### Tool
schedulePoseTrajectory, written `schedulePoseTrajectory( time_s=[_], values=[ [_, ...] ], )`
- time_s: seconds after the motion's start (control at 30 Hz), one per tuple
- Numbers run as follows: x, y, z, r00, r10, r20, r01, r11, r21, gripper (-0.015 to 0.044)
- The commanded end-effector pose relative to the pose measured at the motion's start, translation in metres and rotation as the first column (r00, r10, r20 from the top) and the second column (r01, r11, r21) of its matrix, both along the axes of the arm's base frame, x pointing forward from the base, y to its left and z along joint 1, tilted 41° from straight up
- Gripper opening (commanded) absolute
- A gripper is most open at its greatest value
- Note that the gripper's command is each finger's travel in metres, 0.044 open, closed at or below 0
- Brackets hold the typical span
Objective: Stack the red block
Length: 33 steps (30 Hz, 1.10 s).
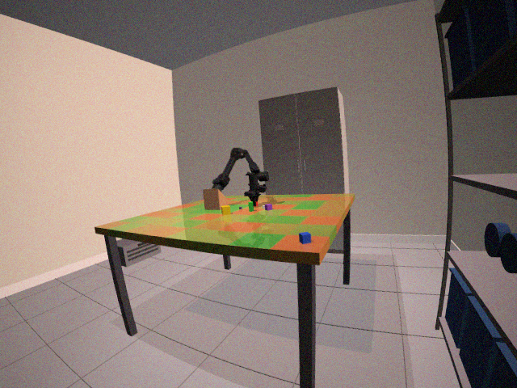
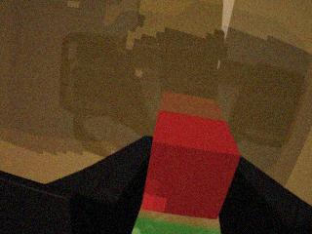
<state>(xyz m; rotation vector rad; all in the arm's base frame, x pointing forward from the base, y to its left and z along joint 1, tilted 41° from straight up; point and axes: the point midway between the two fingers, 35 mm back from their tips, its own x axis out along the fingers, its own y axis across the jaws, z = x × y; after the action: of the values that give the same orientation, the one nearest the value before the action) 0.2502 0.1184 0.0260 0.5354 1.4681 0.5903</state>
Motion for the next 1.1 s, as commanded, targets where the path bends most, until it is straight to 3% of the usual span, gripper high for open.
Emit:
schedulePoseTrajectory(
  time_s=[0.0,0.83,1.07],
  values=[
    [0.0,-0.003,0.003,1.0,-0.001,-0.001,0.001,1.0,-0.003,0.0],
    [-0.001,-0.074,0.084,1.0,-0.001,-0.002,0.001,1.0,-0.007,0.0],
    [-0.001,-0.079,0.089,1.0,-0.001,-0.002,0.001,1.0,-0.007,0.0]
  ],
)
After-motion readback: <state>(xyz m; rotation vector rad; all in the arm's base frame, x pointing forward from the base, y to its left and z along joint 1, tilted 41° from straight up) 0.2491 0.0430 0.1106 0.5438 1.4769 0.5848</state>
